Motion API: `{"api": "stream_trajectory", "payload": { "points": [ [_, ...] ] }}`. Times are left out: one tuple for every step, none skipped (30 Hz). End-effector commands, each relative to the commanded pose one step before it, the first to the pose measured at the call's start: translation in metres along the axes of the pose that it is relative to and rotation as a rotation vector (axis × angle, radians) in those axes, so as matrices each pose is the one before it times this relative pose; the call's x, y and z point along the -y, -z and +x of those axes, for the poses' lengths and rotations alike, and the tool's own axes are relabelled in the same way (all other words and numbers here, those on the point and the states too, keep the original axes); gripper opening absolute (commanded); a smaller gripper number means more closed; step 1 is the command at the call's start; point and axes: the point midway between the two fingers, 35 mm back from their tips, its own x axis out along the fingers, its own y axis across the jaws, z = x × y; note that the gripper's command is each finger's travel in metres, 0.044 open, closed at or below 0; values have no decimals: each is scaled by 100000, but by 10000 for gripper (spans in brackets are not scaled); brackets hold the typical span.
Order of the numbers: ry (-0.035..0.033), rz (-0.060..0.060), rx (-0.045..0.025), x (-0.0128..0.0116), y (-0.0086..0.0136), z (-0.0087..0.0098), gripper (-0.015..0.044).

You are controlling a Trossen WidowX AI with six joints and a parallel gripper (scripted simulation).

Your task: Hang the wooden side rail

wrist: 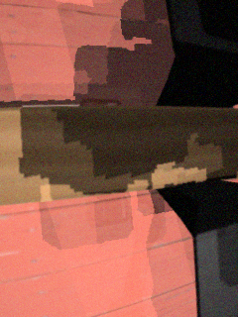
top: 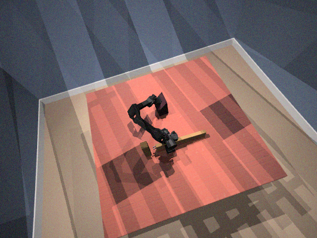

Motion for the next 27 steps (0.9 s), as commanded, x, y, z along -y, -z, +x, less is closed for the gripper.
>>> {"api": "stream_trajectory", "payload": {
  "points": [
    [1320, 116, 119, 239, 164, -492, 0],
    [0, 0, 0, 10, 11, -7, 0],
    [0, 0, 0, 10, 11, -7, 0],
    [0, 0, 0, 9, 11, -7, 0],
    [0, 0, 0, 8, 11, -7, 0],
    [0, 0, 0, 7, 11, -6, 0],
    [0, 0, 0, 7, 11, -4, 0],
    [0, 0, 0, 7, 11, -3, 0],
    [0, 0, -1, 5, 11, -1, 0],
    [0, 0, -1, 3, 11, 0, 0],
    [0, 0, -1, 1, 10, 0, 0],
    [0, 0, -1, -2, 10, 1, 0],
    [0, 0, -1, -4, 11, 0, 0],
    [0, 0, -1, -6, 11, 0, 0],
    [0, 0, -1, -8, 11, 0, 0],
    [0, -1, -1, -9, 11, -1, 0],
    [-1, -1, -1, -10, 11, -1, 0],
    [-1, -1, -1, -11, 11, -1, 0],
    [-1, -1, -1, -11, 11, -1, 0],
    [-1, -1, -1, -11, 11, 0, 0],
    [-1, -1, -1, -11, 11, 0, 0],
    [-1, -1, -1, -11, 11, 0, 0],
    [-1, -1, -1, -11, 11, 0, 0],
    [-1, -1, -1, -11, 11, 1, 0],
    [-1, -1, -1, -11, 11, 2, 0],
    [-1, -1, -1, -11, 11, 3, 0],
    [-1, -1, -1, -11, 12, 5, 0]
  ]
}}
